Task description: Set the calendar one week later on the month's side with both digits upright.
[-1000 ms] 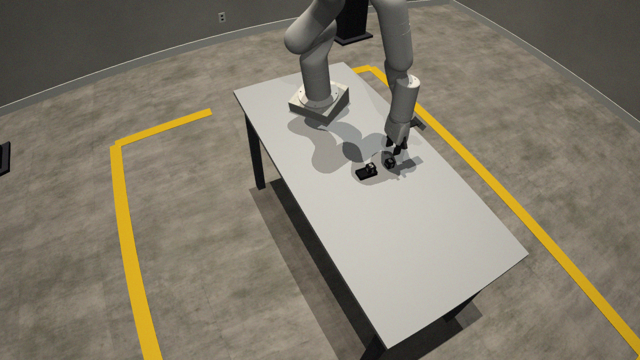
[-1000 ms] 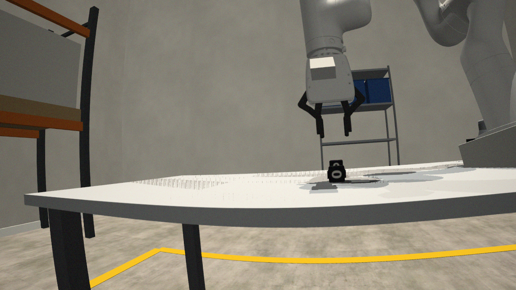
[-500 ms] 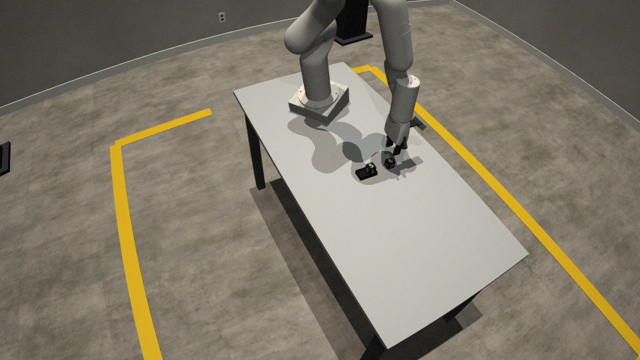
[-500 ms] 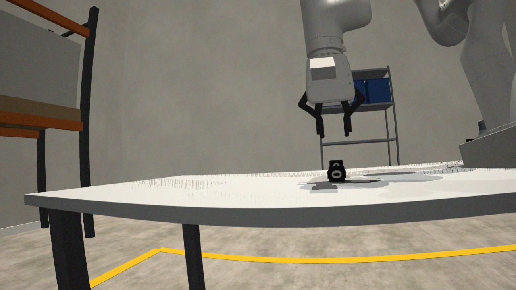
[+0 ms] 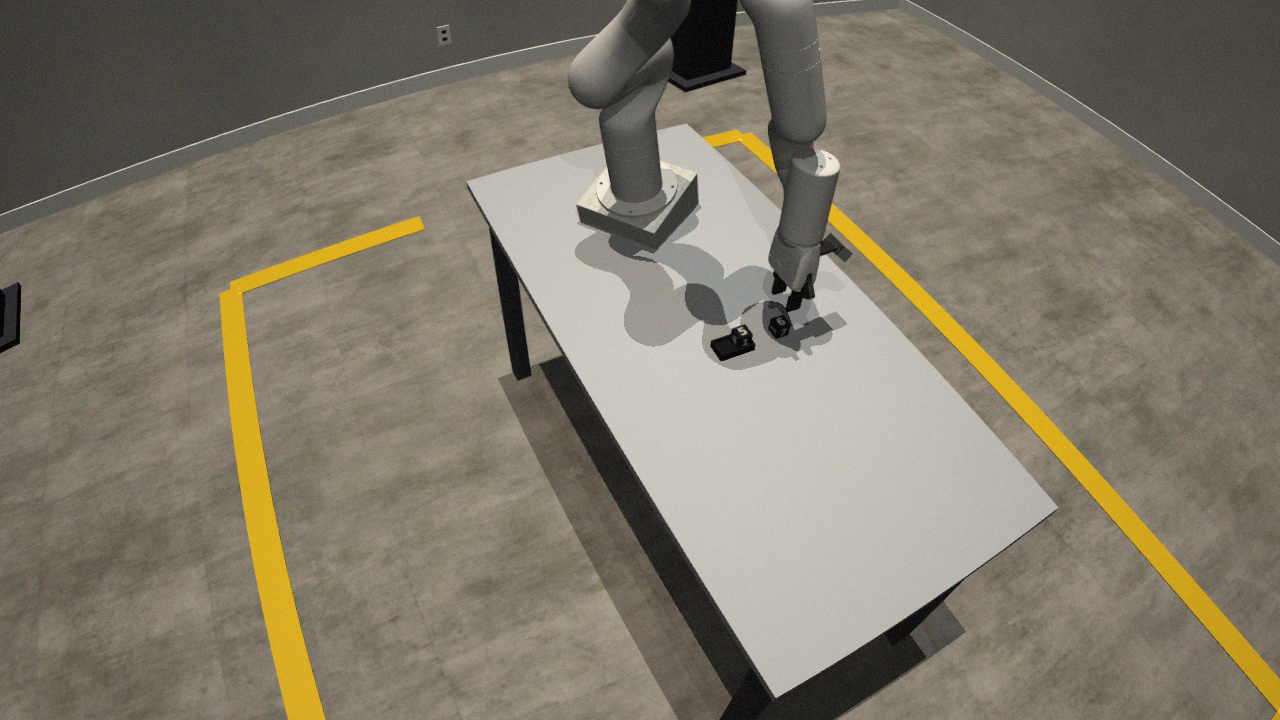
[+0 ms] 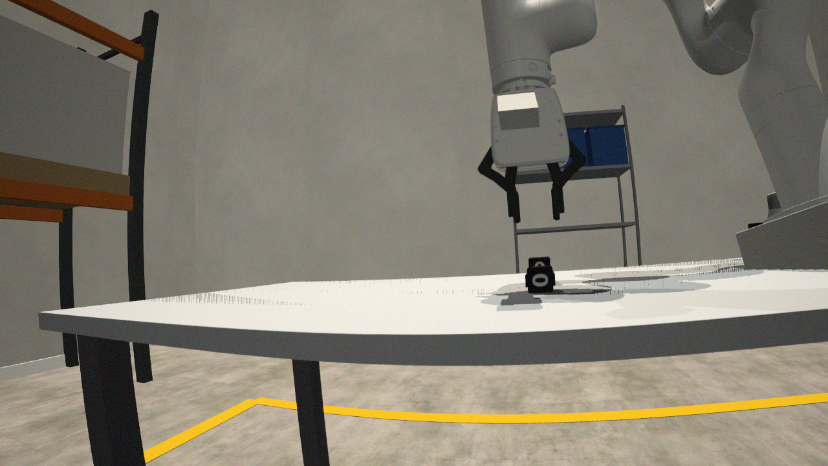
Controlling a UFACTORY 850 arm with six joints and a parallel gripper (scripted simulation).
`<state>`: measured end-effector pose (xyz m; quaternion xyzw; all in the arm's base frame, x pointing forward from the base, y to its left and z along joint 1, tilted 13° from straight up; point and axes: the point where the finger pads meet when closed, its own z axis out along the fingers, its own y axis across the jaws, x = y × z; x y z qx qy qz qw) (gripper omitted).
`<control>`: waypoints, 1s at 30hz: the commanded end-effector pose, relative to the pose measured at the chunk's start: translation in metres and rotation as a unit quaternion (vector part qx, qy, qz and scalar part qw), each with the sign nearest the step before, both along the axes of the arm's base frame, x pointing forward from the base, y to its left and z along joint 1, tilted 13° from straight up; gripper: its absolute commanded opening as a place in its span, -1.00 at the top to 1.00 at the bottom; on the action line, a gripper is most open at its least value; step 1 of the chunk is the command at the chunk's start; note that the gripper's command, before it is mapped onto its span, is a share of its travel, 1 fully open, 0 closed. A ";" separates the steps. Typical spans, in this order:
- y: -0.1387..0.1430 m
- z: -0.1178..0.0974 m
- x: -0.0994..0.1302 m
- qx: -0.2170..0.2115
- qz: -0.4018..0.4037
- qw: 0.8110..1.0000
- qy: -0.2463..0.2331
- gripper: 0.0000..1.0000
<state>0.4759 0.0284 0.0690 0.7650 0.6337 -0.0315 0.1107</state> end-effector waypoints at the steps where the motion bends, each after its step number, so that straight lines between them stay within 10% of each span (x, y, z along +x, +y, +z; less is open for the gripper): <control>1: 0.000 -0.001 0.001 0.000 0.000 1.000 -0.001 0.01; 30: -0.008 -0.037 0.004 0.000 0.000 1.000 -0.001 0.01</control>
